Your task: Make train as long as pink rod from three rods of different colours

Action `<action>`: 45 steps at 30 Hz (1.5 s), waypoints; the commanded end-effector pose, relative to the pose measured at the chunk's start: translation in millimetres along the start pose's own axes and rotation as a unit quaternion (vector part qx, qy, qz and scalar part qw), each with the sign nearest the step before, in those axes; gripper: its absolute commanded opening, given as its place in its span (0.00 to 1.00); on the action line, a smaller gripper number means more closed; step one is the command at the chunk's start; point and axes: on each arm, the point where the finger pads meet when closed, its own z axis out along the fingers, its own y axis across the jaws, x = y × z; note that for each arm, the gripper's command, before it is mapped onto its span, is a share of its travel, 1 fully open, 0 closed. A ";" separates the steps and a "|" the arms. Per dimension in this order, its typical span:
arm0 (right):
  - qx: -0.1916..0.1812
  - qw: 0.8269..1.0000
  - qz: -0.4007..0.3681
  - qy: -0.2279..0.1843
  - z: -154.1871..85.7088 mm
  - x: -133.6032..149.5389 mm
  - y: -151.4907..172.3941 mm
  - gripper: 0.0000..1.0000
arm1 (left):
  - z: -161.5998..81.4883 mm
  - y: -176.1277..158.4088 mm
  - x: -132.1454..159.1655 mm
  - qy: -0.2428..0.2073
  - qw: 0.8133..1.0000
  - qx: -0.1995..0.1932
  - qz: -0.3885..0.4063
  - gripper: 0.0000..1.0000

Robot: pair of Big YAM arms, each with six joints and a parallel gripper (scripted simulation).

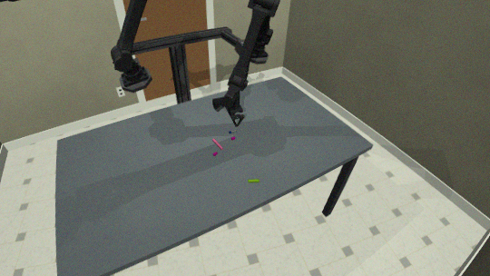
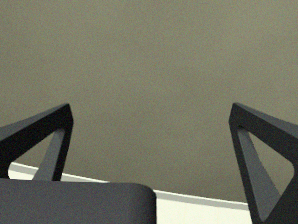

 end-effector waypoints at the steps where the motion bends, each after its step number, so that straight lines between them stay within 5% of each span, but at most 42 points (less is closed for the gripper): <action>1: 0.012 0.999 0.005 -0.031 -7.5 -23.8 -10.9 1.00 | 11.7 33.7 -10.9 0.001 1.000 0.003 0.012 1.00; 11: 0.012 0.999 0.005 -0.031 -7.5 -23.8 -10.9 1.00 | 29.8 200.5 -44.6 -0.004 0.997 -0.002 0.076 1.00; 13: 0.012 0.999 0.005 -0.031 -7.5 -23.8 -10.9 1.00 | 29.8 200.5 -44.6 -0.004 0.997 -0.002 0.076 1.00; 21: 0.012 0.999 0.005 -0.031 -7.5 -23.8 -10.9 1.00 | 19.9 336.2 -28.2 -0.004 0.991 -0.008 0.130 1.00; 25: 0.012 0.999 0.005 -0.031 -7.5 -23.8 -10.9 1.00 | 15.6 360.6 -20.6 -0.003 0.990 -0.010 0.141 1.00; 30: 0.012 0.999 0.005 -0.031 -7.5 -23.8 -10.9 1.00 | 10.0 358.3 -39.1 -0.006 0.988 -0.013 0.157 1.00; 31: 0.012 0.999 0.005 -0.031 -7.5 -23.8 -10.9 1.00 | 20.6 336.0 -33.5 -0.002 0.987 0.008 0.162 1.00; 32: 0.012 0.999 0.005 -0.031 -7.5 -23.8 -10.9 1.00 | 20.6 336.0 -33.5 -0.002 0.987 0.008 0.162 0.23; 38: 0.012 0.999 0.005 -0.031 -7.5 -23.8 -10.9 1.00 | -6.8 369.0 -25.5 -0.006 0.989 -0.022 0.143 0.23; 45: 0.012 0.999 0.005 -0.031 -7.5 -23.8 -10.9 1.00 | -7.1 369.8 -25.6 -0.007 0.990 -0.024 0.142 0.23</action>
